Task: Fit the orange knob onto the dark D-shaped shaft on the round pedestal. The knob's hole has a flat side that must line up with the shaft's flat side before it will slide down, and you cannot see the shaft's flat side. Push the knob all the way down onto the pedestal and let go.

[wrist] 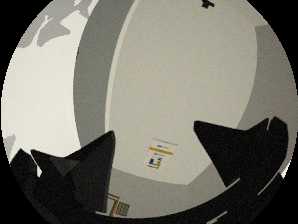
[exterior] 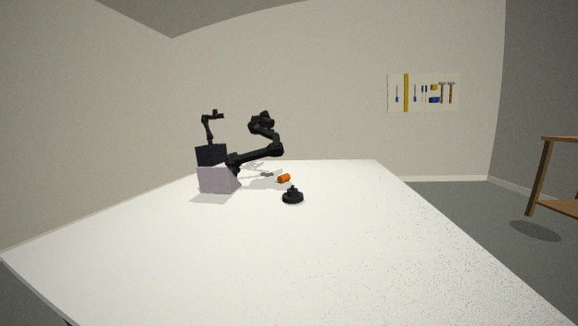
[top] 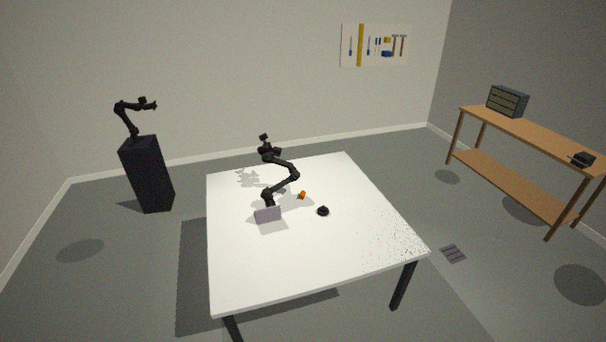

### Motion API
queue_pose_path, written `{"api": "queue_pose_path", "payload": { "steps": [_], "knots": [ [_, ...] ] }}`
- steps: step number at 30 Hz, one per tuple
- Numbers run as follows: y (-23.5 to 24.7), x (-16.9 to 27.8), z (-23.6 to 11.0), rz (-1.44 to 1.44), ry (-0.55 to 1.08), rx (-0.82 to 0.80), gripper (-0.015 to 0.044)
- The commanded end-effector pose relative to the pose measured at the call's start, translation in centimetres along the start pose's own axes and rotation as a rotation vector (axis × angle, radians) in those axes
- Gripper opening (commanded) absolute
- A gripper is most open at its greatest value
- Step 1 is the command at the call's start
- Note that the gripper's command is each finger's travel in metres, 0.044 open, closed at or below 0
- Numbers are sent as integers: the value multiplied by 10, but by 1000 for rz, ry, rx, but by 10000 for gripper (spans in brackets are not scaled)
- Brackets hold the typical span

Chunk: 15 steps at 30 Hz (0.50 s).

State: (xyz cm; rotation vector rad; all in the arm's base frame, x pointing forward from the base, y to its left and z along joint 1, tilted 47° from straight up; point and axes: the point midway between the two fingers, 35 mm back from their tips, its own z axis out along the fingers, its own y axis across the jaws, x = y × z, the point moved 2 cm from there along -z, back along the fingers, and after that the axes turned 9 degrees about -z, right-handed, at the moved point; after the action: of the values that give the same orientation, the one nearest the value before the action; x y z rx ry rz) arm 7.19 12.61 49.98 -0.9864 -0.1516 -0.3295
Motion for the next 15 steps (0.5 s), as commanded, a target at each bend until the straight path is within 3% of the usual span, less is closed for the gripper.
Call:
{"api": "queue_pose_path", "payload": {
  "steps": [1,3,8,15],
  "knots": [
    [-1,0,0,-13,0,5,426],
    [-13,-9,2,-104,-16,60,440],
    [-88,-78,-12,-241,-215,411,440],
    [-181,-135,-99,-349,-338,989,440]
  ]
}}
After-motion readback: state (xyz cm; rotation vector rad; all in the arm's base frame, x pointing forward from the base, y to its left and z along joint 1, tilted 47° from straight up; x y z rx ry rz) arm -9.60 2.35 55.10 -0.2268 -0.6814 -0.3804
